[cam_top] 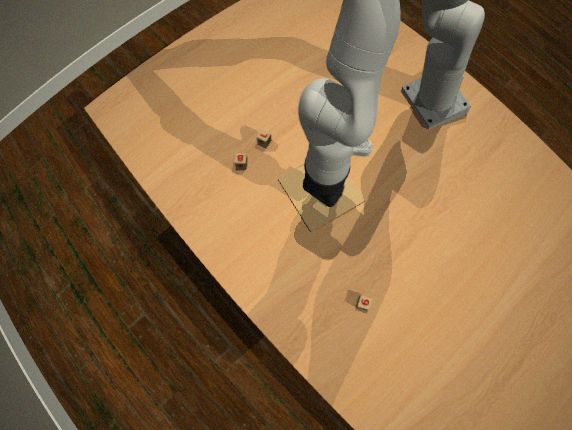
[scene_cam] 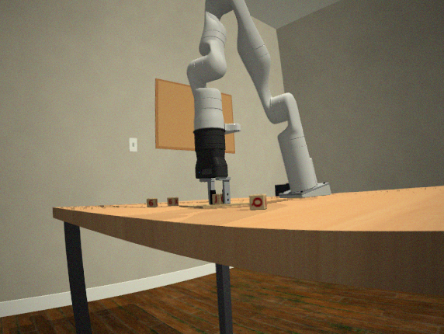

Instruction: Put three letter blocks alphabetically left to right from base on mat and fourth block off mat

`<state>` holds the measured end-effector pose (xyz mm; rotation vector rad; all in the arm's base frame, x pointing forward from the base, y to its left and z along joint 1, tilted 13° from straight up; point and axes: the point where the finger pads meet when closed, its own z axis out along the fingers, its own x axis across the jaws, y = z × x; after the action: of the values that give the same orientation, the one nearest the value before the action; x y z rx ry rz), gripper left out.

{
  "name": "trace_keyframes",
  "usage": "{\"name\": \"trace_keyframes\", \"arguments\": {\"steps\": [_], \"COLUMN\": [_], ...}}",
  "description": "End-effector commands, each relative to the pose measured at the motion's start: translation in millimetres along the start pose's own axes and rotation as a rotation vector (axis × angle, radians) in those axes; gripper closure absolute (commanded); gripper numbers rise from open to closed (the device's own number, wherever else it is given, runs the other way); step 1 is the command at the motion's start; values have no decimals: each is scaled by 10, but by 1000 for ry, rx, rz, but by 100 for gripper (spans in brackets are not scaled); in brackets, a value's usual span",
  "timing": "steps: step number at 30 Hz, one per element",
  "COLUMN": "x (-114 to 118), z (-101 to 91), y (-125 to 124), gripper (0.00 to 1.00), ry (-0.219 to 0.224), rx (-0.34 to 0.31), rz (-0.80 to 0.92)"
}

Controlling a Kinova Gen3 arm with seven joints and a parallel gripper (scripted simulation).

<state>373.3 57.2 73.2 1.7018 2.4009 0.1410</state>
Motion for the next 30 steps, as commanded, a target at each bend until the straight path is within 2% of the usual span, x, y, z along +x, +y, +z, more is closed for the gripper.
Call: {"name": "trace_keyframes", "arguments": {"steps": [1, 10, 11, 30], "x": [0, 0, 0, 0], "z": [-4, -4, -4, -4], "y": [5, 5, 5, 5], "gripper": [21, 21, 51, 51], "ry": [0, 0, 0, 0], "rx": [-1, -1, -1, -1], "rz": [0, 0, 0, 0]}}
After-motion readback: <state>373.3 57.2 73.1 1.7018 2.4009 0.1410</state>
